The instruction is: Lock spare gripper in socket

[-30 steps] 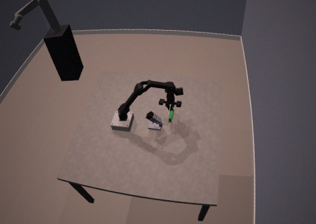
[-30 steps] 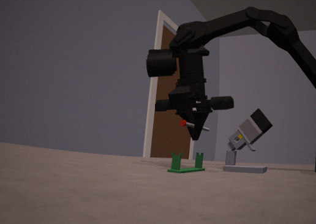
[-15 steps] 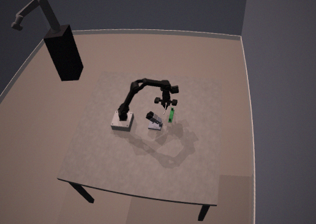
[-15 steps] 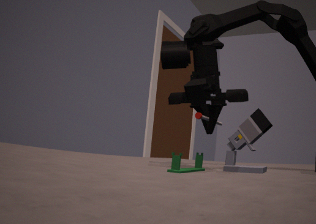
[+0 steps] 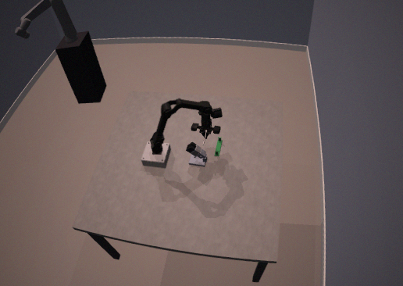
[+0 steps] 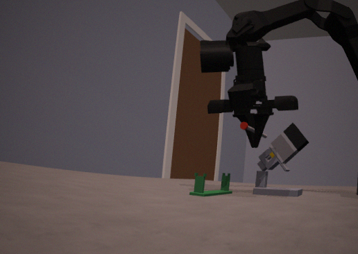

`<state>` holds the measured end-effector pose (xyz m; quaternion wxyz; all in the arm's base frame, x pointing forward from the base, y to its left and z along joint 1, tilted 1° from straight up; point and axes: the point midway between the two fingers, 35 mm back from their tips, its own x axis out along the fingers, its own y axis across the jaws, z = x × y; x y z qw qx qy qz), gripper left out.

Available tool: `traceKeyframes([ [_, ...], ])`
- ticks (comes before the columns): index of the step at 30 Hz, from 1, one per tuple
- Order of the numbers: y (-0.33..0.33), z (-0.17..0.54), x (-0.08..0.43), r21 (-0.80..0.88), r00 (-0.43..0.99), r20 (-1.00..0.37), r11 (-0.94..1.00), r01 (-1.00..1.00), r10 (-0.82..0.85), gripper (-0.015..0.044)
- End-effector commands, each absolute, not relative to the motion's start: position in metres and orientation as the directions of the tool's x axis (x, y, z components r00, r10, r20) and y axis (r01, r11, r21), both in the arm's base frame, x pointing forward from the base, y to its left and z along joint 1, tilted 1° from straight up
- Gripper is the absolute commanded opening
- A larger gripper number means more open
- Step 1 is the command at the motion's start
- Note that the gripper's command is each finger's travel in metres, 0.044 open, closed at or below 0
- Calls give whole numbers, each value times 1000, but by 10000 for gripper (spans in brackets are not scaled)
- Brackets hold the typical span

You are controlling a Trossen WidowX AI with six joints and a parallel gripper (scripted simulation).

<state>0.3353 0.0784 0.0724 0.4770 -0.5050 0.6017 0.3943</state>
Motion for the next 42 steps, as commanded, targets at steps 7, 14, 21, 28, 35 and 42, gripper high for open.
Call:
traceKeyframes([
  [7, 80, 45, 331, -5, -37, -973, 184, -983, -226, 0],
  [14, 80, 20, 330, -7, -35, -974, 184, -983, -225, 0],
  [21, 77, 19, 329, -7, -35, -974, 185, -983, -224, 0],
  [28, 73, 21, 328, -10, -33, -974, 185, -983, -225, 0],
  [35, 69, 21, 328, -14, -28, -974, 185, -983, -226, 0],
  [42, 65, 21, 327, -17, -26, -974, 185, -983, -226, 0],
])
